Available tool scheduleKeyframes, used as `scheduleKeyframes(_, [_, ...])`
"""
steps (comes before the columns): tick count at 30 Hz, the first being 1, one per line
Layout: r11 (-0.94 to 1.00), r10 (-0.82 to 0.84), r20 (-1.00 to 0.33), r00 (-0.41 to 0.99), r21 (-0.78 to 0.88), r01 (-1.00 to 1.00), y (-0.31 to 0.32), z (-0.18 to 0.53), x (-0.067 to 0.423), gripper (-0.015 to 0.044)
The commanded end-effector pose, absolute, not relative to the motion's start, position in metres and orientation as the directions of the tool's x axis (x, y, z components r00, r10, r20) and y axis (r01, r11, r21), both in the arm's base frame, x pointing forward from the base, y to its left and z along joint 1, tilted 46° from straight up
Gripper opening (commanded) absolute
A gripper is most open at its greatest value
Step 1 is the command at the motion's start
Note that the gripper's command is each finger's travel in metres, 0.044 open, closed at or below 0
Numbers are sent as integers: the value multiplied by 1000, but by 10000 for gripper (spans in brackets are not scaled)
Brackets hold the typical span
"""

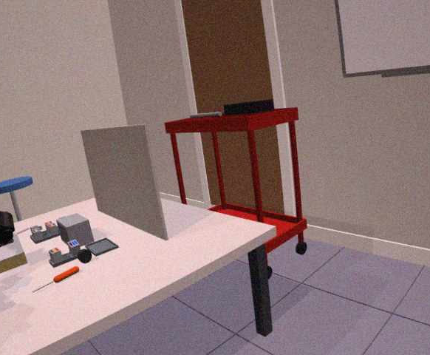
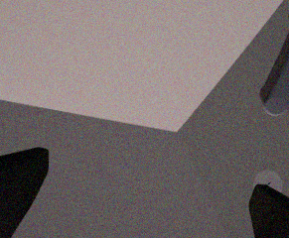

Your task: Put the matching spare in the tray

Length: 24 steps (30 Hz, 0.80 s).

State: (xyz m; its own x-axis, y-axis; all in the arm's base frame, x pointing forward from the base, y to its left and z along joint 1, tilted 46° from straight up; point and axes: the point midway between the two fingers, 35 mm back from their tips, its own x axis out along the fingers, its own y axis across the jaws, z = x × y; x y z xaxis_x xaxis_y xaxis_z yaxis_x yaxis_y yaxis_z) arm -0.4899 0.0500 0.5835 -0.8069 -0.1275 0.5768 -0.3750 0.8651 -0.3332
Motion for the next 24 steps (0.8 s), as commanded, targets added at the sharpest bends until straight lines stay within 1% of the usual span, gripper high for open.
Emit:
scheduleKeyframes(1, [865, -128, 577, -807, -333, -375, 50, 583, -490, 426])
scheduleKeyframes(2, [865, -128, 577, -807, -333, -375, 50, 583, -490, 440])
scheduleKeyframes(7, [867, -129, 581, -804, -328, -376, 49, 585, -488, 440])
scheduleKeyframes(9, [878, -138, 615, -777, -286, -383, 44, 597, -477, 440])
scheduleKeyframes(14, [889, -191, 742, -642, -148, -434, 20, 648, -418, 440])
scheduleKeyframes(18, [879, -226, 811, -540, -70, -473, 4, 679, -374, 440])
scheduleKeyframes(24, [851, -282, 904, -322, 81, -519, -22, 725, -282, 440])
